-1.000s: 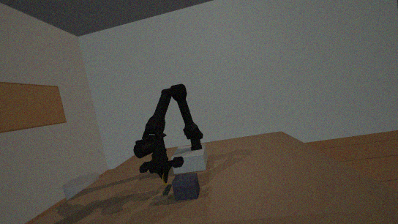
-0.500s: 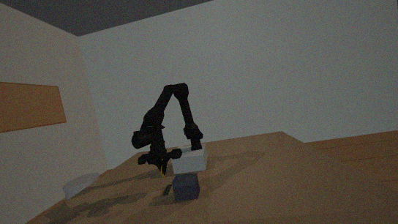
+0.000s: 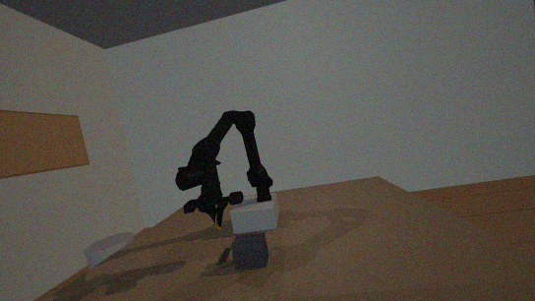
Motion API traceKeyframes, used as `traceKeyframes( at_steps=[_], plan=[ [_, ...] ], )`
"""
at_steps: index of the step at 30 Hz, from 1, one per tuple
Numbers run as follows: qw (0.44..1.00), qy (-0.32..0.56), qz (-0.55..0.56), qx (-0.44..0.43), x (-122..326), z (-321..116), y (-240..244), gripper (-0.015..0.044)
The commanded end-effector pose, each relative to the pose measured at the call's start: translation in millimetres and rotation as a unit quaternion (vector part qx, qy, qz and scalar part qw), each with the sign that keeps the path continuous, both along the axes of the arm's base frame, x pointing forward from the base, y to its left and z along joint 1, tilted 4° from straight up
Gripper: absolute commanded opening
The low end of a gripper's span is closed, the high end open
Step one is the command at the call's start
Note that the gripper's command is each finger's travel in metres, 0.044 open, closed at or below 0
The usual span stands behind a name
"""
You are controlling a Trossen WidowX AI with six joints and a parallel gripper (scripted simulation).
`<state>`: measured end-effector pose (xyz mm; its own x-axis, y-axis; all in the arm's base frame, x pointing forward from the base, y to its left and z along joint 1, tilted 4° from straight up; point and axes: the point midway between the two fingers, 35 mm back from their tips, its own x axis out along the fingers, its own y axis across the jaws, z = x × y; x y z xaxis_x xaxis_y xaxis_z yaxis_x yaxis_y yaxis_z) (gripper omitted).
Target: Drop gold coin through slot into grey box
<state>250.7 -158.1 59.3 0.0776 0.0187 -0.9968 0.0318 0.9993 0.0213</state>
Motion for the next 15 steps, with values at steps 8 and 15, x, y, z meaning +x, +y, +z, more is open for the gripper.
traceKeyframes(
  at_steps=[8,15],
  plan=[
    [0.984,-0.006,0.177,-0.015,-2.0,3.2,-1.0,0.0],
    [0.956,-0.008,0.292,-0.024,-3.3,3.2,-1.9,0.0]
  ],
)
